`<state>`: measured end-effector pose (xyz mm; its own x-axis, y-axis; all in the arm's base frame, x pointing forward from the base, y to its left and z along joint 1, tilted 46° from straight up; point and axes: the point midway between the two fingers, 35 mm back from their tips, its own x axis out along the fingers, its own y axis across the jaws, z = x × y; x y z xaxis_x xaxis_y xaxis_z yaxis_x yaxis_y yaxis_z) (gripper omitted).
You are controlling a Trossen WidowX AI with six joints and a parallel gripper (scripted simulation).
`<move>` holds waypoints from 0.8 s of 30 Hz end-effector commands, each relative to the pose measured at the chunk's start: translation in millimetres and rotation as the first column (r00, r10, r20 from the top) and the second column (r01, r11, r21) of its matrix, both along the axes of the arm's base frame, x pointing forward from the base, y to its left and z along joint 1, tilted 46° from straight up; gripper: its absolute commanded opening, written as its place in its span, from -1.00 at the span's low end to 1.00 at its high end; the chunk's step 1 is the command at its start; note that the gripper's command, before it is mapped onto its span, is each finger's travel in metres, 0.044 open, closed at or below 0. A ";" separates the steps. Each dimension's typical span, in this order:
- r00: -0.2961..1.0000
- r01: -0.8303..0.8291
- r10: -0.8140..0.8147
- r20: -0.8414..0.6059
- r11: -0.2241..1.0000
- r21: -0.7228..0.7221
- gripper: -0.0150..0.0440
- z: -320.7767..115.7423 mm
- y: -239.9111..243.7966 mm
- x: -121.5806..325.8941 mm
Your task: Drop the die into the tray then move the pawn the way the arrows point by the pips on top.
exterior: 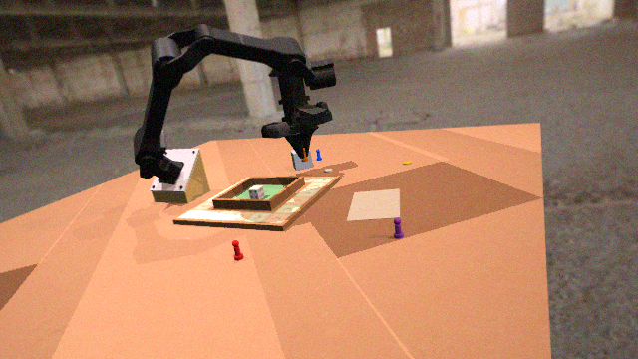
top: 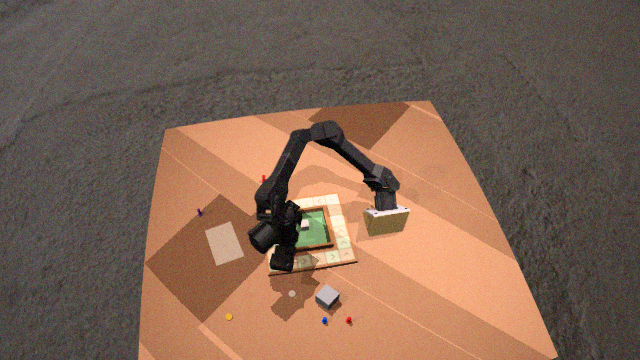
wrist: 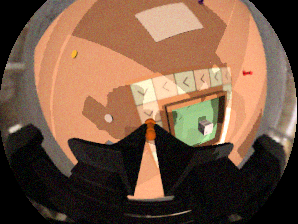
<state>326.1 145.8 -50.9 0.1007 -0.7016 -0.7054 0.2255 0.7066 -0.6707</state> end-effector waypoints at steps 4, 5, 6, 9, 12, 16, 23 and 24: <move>1.000 0.005 -0.005 0.002 1.000 0.006 -0.49 -13.1 -11.5 0.3; 1.000 0.005 -0.005 0.002 1.000 0.006 -0.49 -16.6 -15.0 0.8; 1.000 0.005 -0.005 0.002 1.000 0.005 -0.49 -20.4 -18.9 1.2; 1.000 0.005 -0.005 0.002 1.000 0.005 -0.49 -26.2 -25.0 1.8; 1.000 0.005 -0.005 0.002 1.000 0.005 -0.49 -26.3 -25.1 1.8; 1.000 0.005 -0.005 0.002 1.000 0.005 -0.49 -28.8 -27.5 2.2; 1.000 0.005 -0.005 0.002 1.000 0.004 -0.49 -36.5 -35.3 3.3; 1.000 0.005 -0.005 0.002 1.000 0.004 -0.49 -37.4 -36.3 3.4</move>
<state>329.6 114.1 -85.3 0.0984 -0.6941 -0.7131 0.2345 0.7126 -0.6612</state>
